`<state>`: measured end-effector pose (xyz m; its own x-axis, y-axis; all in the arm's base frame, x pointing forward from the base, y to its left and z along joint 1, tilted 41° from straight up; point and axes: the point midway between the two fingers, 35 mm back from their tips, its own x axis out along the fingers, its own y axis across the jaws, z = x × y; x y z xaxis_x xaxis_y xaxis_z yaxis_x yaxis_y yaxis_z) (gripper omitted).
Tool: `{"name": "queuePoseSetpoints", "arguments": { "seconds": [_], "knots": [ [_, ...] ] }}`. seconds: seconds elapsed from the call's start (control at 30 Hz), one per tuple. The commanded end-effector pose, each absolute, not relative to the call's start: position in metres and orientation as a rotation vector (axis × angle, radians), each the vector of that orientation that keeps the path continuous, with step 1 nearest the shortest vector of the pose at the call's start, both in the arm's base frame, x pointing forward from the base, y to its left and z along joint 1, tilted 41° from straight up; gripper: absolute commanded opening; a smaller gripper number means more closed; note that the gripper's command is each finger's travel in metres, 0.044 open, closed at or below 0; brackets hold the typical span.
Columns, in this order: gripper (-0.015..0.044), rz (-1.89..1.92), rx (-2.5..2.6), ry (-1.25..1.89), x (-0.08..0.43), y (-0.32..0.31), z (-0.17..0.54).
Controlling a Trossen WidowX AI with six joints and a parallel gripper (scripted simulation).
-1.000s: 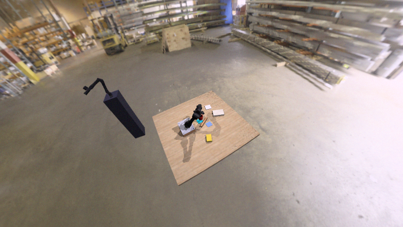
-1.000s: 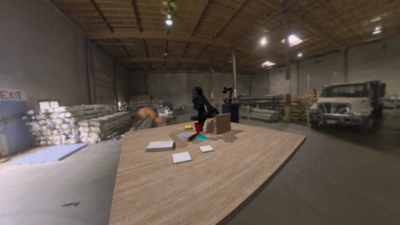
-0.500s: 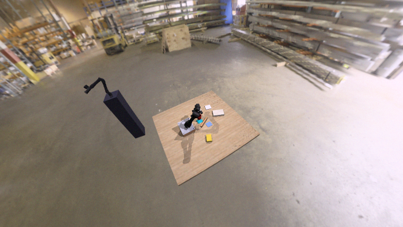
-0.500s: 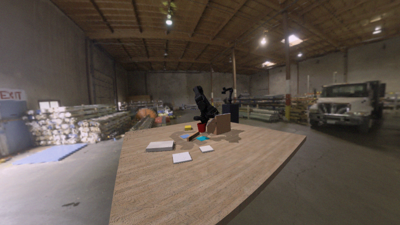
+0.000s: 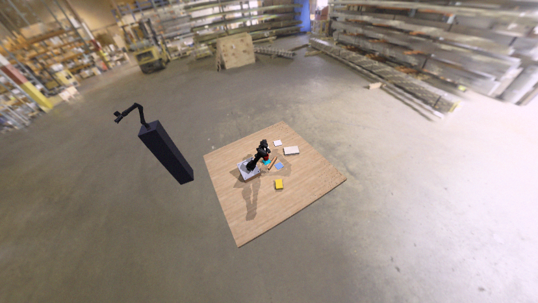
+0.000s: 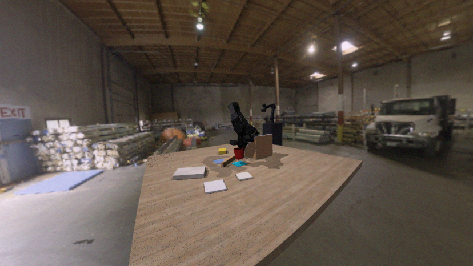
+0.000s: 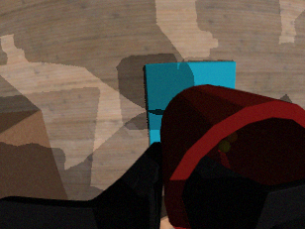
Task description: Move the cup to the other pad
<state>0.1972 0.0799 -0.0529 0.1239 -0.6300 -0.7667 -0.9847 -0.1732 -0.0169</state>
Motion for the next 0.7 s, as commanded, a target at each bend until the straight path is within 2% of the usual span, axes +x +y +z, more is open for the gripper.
{"name": "queuePoseSetpoints", "arguments": {
  "seconds": [0.0,0.67],
  "knots": [
    [0.0000,0.856,-1.873,1.557,0.198,0.075,-0.058],
    [0.0000,0.854,-1.874,1.558,0.201,0.056,-0.080]
  ]
}}
